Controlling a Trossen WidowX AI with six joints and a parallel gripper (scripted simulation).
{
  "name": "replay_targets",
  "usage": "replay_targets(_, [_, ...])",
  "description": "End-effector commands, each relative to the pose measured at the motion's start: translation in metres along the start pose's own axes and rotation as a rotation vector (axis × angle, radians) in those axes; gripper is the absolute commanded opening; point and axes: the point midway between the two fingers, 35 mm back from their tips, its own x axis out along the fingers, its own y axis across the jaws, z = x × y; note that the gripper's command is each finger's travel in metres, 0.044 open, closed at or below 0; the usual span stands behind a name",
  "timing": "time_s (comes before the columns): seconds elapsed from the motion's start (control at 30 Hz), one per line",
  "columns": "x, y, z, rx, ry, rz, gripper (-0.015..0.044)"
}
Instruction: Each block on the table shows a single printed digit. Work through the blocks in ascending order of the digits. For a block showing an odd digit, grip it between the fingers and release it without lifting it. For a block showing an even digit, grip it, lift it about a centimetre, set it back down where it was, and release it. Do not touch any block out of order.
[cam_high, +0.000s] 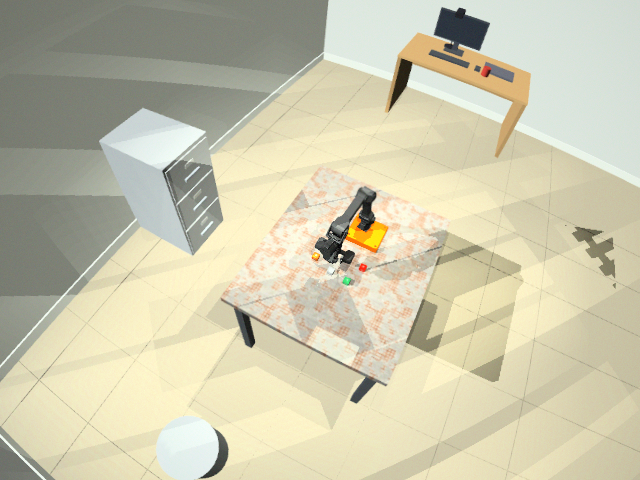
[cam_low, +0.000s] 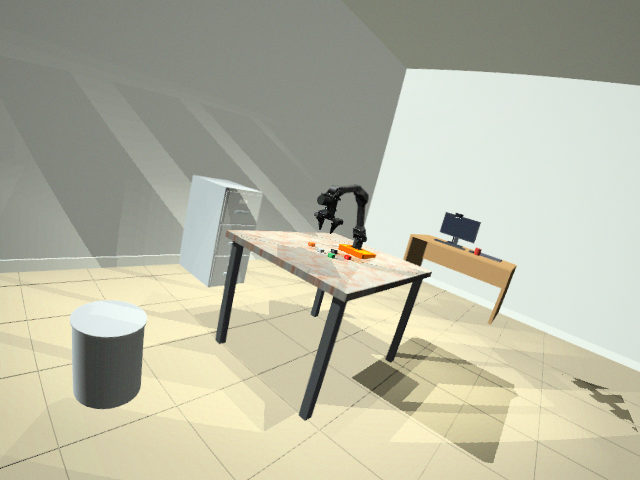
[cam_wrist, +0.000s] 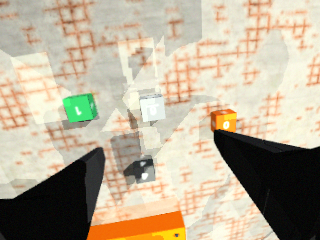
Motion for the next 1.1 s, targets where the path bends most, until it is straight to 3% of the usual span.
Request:
replay_targets(0.0, [0.0,-0.001,0.0,-0.008,-0.002,-0.001,0.04])
replay_targets(0.43, [0.0,-0.004,-0.001,-0.007,-0.002,-0.002,0.04])
replay_targets(0.67, [-0.001,-0.098,-0.047,-0.004,0.002,-0.013,0.04])
replay_targets(0.9, [0.0,-0.108,-0.055,-0.007,0.004,-0.012,0.04])
replay_targets(0.97, [0.008,-0.108,-0.054,-0.007,0.004,-0.012,0.04])
replay_targets(1.07, [0.048,-0.11,-0.052,-0.007,0.004,-0.012,0.04])
